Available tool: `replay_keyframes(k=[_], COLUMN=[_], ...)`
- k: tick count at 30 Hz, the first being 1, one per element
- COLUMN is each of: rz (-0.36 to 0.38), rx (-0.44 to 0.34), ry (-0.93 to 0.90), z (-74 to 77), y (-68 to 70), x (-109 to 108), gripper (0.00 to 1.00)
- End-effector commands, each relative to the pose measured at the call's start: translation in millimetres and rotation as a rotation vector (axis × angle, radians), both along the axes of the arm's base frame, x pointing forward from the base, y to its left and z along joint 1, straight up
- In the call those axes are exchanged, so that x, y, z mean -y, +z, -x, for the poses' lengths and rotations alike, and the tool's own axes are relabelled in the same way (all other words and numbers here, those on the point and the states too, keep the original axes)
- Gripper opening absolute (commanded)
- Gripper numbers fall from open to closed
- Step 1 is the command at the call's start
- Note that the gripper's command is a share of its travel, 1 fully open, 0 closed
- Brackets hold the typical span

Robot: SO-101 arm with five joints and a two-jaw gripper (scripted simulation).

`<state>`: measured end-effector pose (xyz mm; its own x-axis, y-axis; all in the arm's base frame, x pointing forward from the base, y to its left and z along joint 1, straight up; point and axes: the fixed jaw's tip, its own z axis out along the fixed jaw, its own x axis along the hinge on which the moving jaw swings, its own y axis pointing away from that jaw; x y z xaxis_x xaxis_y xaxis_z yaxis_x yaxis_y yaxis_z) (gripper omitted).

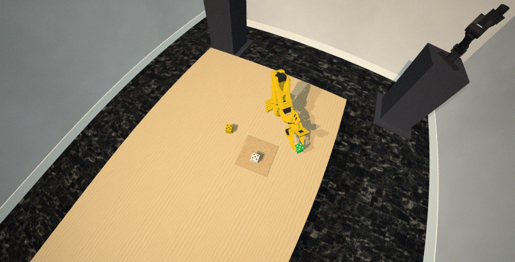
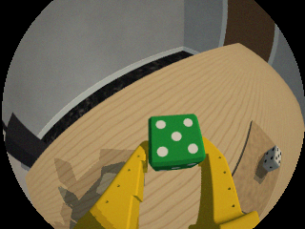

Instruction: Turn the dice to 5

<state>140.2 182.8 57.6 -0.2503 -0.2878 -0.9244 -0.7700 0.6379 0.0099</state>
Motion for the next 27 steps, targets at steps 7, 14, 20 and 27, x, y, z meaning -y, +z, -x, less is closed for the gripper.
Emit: replay_keyframes(k=[7,14,20,27], rz=[-0.016,-0.016,-0.016,-0.016], rx=[0.024,0.024,0.024,0.024], ry=[-0.004,-0.004,-0.004,-0.004], z=[-2.5,-2.5,-2.5,-2.5], y=[-0.3,-1.0,-5.0,-6.3], x=[-0.5,-0.5,-0.6,-0.5], gripper=[0.0,0.0,0.0,0.0])
